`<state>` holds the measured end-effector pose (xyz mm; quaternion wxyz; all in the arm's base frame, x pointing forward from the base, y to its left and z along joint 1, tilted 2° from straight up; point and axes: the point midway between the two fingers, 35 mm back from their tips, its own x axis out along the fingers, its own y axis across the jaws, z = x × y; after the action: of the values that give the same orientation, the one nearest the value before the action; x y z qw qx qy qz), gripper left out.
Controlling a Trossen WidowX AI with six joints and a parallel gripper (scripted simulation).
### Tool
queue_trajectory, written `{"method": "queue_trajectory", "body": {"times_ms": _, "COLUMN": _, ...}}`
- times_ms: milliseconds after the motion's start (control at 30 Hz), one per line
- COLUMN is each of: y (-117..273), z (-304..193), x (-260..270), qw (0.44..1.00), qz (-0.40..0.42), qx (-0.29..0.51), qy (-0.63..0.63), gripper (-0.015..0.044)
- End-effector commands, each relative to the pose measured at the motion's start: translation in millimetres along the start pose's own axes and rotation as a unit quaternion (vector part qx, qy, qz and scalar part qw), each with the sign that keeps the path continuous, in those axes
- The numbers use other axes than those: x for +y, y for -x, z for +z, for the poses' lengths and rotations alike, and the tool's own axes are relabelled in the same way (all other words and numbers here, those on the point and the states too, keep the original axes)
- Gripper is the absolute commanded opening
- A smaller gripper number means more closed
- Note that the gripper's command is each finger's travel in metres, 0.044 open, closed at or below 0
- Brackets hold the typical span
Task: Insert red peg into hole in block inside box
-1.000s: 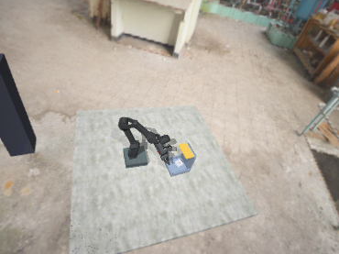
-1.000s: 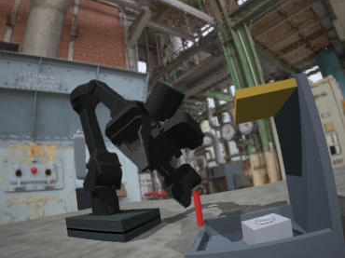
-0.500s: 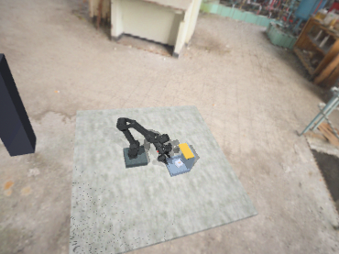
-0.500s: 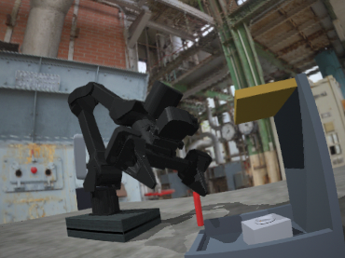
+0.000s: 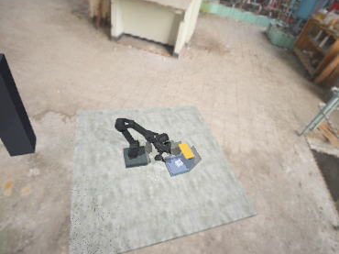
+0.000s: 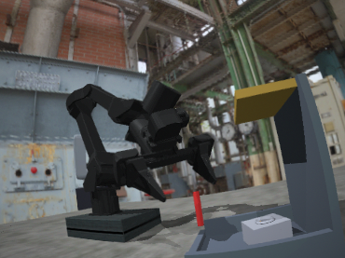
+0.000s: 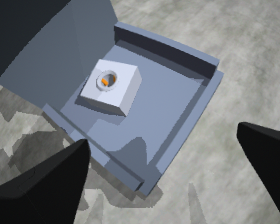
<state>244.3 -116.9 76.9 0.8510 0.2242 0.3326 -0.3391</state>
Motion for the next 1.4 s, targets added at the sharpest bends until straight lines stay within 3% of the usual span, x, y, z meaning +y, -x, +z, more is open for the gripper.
{"method": "queue_trajectory", "body": {"times_ms": 0, "y": 4, "z": -2, "x": 6, "qw": 0.998, "qz": 0.020, "qx": 0.009, "qy": -0.058, "gripper": 0.0440}}
{"method": "queue_trajectory", "body": {"times_ms": 667, "y": 19, "z": -22, "x": 31, "qw": 0.932, "qz": 0.080, "qx": 0.098, "qy": -0.340, "gripper": 0.0440}}
{"method": "queue_trajectory", "body": {"times_ms": 1367, "y": 42, "z": -43, "x": 53, "qw": 0.769, "qz": 0.079, "qx": 0.221, "qy": -0.595, "gripper": 0.0440}}
